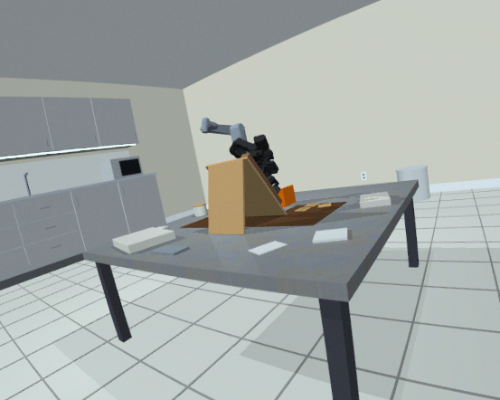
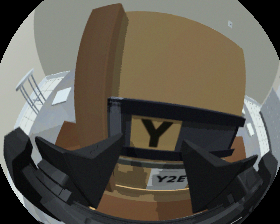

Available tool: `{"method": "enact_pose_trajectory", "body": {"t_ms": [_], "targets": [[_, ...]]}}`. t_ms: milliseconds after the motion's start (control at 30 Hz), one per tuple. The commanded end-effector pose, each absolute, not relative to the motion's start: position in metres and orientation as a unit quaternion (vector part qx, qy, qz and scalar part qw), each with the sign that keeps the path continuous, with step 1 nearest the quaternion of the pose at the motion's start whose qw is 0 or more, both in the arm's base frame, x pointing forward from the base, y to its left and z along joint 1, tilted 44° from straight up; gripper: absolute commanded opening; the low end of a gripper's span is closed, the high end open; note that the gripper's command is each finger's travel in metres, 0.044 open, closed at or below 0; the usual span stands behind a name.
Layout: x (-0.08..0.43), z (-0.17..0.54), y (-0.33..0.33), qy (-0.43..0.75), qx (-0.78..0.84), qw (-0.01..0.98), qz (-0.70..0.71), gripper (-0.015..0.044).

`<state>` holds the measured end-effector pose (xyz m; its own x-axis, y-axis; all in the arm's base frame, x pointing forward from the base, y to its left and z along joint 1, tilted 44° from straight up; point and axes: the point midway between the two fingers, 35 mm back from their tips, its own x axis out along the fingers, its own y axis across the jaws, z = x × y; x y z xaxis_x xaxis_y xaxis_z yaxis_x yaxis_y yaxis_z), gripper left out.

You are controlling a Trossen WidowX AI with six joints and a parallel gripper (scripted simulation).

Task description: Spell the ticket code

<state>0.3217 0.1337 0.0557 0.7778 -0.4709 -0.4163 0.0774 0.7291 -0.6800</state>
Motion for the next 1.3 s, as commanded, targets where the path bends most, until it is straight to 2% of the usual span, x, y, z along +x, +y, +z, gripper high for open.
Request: {"method": "enact_pose_trajectory", "body": {"t_ms": [0,1233,1267], "targets": [[0.319,0.057,0.135,0.293,-0.332,0.883,-0.158,0.0295],[0.3,0.067,0.147,0.294,-0.332,0.882,-0.158,0.0295],[0.301,0.064,0.147,0.296,-0.334,0.881,-0.155,0.0269]]}}
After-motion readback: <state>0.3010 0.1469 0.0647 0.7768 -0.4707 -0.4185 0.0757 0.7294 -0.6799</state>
